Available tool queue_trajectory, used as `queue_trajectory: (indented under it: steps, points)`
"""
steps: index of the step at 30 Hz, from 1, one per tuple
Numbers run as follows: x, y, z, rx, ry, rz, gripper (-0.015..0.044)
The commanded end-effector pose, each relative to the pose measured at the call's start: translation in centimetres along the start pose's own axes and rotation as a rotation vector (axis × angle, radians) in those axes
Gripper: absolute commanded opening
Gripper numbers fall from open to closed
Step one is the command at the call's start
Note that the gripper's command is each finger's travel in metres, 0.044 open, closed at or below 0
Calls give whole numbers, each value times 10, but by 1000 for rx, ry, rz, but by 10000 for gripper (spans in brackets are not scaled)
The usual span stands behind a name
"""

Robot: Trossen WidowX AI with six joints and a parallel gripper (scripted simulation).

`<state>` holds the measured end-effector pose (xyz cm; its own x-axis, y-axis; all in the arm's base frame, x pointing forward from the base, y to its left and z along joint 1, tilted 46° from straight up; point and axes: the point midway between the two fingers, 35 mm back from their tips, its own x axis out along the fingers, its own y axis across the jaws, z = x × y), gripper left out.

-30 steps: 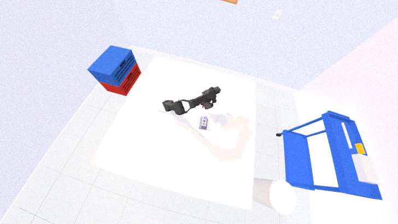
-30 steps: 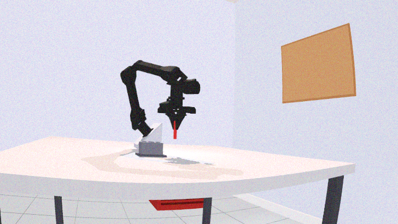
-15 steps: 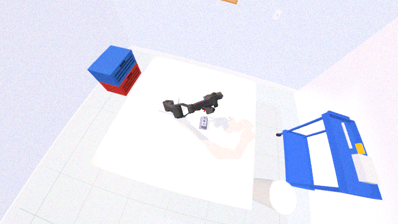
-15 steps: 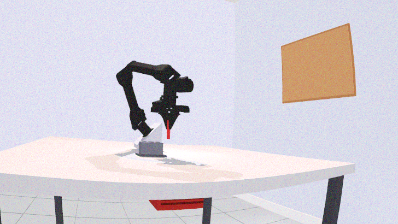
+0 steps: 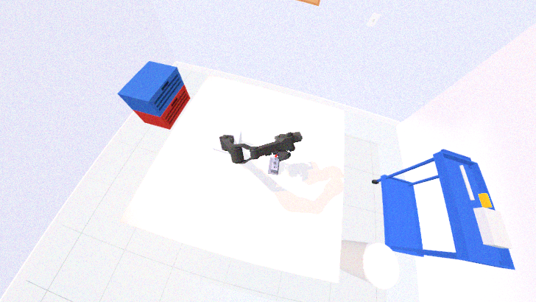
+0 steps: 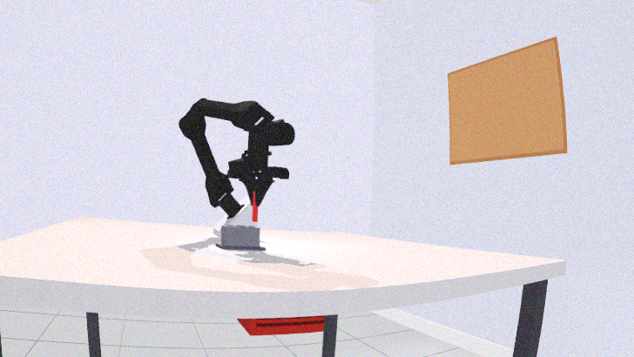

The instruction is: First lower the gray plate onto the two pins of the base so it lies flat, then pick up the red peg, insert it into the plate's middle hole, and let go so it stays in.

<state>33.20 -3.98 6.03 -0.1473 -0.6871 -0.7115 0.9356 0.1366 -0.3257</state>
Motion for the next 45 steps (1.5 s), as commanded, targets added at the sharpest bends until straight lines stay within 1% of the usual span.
queue_trajectory:
  steps: [1,10,45]
  points:
    - [-2,-3,15,4,-9,6,0]
    - [-1,-10,40,11,-18,-1,0]
    - [2,-10,39,16,-14,-1,0]
